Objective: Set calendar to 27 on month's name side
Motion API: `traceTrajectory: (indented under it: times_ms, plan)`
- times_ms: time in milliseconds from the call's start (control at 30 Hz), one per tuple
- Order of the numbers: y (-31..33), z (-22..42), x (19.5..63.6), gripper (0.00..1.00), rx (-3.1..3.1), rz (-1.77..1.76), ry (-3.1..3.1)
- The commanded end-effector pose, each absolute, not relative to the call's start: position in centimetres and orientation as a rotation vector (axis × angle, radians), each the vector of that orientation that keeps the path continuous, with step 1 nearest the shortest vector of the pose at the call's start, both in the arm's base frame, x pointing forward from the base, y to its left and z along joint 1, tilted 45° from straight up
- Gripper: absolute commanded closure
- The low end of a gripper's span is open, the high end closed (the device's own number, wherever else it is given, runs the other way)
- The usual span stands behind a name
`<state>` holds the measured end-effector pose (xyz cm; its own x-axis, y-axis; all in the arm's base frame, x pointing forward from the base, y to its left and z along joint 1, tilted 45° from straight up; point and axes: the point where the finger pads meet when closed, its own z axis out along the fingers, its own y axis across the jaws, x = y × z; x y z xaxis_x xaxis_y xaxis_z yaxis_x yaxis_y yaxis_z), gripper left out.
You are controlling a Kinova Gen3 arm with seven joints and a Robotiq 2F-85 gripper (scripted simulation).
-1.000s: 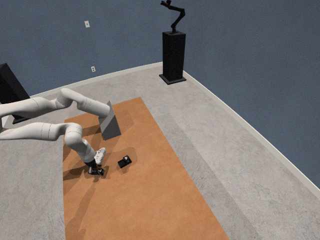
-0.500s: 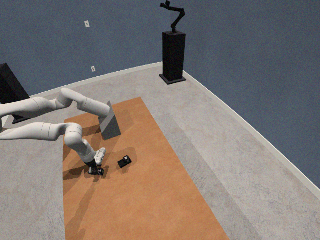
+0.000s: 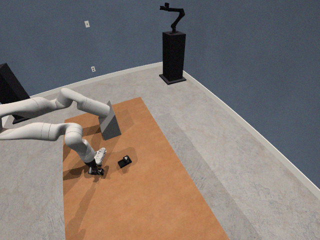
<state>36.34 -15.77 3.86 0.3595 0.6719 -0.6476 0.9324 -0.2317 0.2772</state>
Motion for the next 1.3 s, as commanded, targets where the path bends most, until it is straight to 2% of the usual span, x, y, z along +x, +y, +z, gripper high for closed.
traceTrajectory:
  times_ms: [0, 1267]
  plan:
    - [-15.7, 3.9, 36.4, 0.52, 1.990, -0.527, 1.388]
    - [-13.7, 5.9, 36.3, 0.52, 1.990, -0.527, 1.388]
